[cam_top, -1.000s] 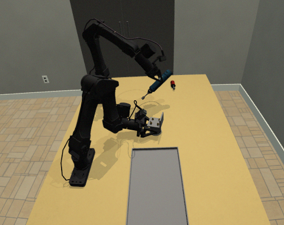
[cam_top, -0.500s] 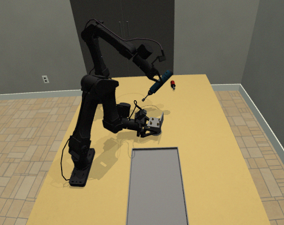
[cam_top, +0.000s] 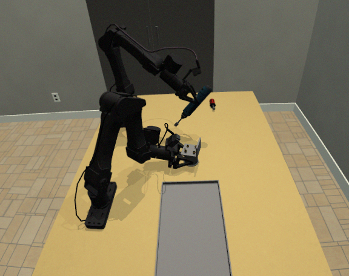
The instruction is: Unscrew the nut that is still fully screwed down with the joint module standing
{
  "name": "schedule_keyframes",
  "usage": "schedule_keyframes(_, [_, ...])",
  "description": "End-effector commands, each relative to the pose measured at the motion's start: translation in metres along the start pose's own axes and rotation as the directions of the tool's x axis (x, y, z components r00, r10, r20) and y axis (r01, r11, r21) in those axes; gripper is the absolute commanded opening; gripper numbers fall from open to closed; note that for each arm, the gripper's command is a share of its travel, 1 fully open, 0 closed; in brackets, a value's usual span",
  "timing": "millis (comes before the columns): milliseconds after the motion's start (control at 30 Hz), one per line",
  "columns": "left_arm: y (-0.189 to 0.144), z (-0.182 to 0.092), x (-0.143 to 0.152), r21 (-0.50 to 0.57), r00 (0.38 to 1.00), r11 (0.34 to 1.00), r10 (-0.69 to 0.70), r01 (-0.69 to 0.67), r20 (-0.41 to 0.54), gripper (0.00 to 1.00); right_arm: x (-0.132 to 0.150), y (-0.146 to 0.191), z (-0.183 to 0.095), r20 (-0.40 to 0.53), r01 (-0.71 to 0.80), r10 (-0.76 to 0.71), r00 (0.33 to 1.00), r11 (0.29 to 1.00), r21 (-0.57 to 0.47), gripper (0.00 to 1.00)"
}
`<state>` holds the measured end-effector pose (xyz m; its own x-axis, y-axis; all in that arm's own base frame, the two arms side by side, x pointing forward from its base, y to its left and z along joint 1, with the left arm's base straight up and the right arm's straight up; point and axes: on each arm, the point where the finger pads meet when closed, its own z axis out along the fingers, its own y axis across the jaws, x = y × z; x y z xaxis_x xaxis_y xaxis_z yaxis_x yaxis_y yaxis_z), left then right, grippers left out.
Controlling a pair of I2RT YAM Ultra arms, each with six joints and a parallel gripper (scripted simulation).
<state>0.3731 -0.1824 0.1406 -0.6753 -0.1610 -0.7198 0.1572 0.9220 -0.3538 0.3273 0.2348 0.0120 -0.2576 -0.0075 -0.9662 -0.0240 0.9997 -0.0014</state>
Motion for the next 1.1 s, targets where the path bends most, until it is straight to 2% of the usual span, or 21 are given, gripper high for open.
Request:
schedule_keyframes(0, [-0.016,-0.009,-0.045,0.059,0.988,0.998,0.024,-0.034,0.153,0.42,0.002,0.002,0.003,-0.011,0.002,-0.002,1.0,1.0,-0.003,0.59])
schedule_keyframes(67, [-0.016,-0.009,-0.045,0.059,0.988,0.998,0.024,-0.034,0.153,0.42,0.002,0.002,0.003,-0.011,0.002,-0.002,1.0,1.0,-0.003,0.59])
schedule_keyframes(100, [-0.02,-0.009,-0.029,0.066,0.99,0.996,0.047,-0.056,0.135,0.42,0.002,0.002,0.003,-0.011,0.002,-0.002,1.0,1.0,-0.003,0.59])
schedule_keyframes(133, [-0.023,-0.009,-0.028,0.074,0.988,0.995,0.058,-0.069,0.141,0.42,0.002,0.002,0.003,-0.011,0.002,-0.002,1.0,1.0,-0.003,0.59])
schedule_keyframes(267, [-0.045,-0.017,-0.042,0.12,0.975,0.985,0.097,-0.123,0.201,0.42,0.002,0.002,0.003,-0.011,0.002,-0.002,1.0,1.0,-0.003,0.59])
schedule_keyframes(367, [-0.051,-0.018,-0.033,0.137,0.969,0.977,0.132,-0.163,0.21,0.42,0.002,0.002,0.003,-0.011,0.002,-0.002,1.0,1.0,-0.003,0.59])
schedule_keyframes(500, [-0.067,-0.024,-0.042,0.167,0.954,0.964,0.159,-0.205,0.255,0.42,0.002,0.002,0.003,-0.011,0.002,-0.002,1.0,1.0,-0.003,0.59])
schedule_keyframes(567, [-0.059,-0.02,-0.047,0.146,0.954,0.97,0.152,-0.194,0.257,0.42,0.002,0.002,0.003,-0.011,0.002,-0.002,1.0,1.0,-0.003,0.59])
schedule_keyframes(633, [-0.059,-0.02,-0.047,0.146,0.954,0.97,0.152,-0.194,0.257,0.42,0.002,0.002,0.003,-0.011,0.002,-0.002,1.0,1.0,-0.003,0.59])
schedule_keyframes(667, [-0.062,-0.021,-0.032,0.155,0.954,0.964,0.172,-0.214,0.245,0.42,0.002,0.002,0.003,-0.011,0.002,-0.002,1.0,1.0,-0.003,0.59])
schedule_keyframes(700, [-0.065,-0.022,-0.03,0.162,0.95,0.96,0.182,-0.227,0.252,0.42,0.002,0.002,0.003,-0.011,0.002,-0.002,1.0,1.0,-0.003,0.59])
schedule_keyframes(833, [-0.087,-0.034,-0.043,0.195,0.927,0.941,0.206,-0.276,0.314,0.42,0.002,0.002,0.003,-0.011,0.002,-0.002,1.0,1.0,-0.003,0.59])
schedule_keyframes(900, [-0.088,-0.033,-0.033,0.202,0.921,0.932,0.229,-0.301,0.317,0.42,0.002,0.002,0.003,-0.011,0.002,-0.002,1.0,1.0,-0.003,0.59])
schedule_keyframes(1067, [-0.107,-0.042,-0.04,0.229,0.894,0.907,0.254,-0.353,0.37,0.42,0.002,0.002,0.003,-0.011,0.002,-0.002,1.0,1.0,-0.003,0.59])
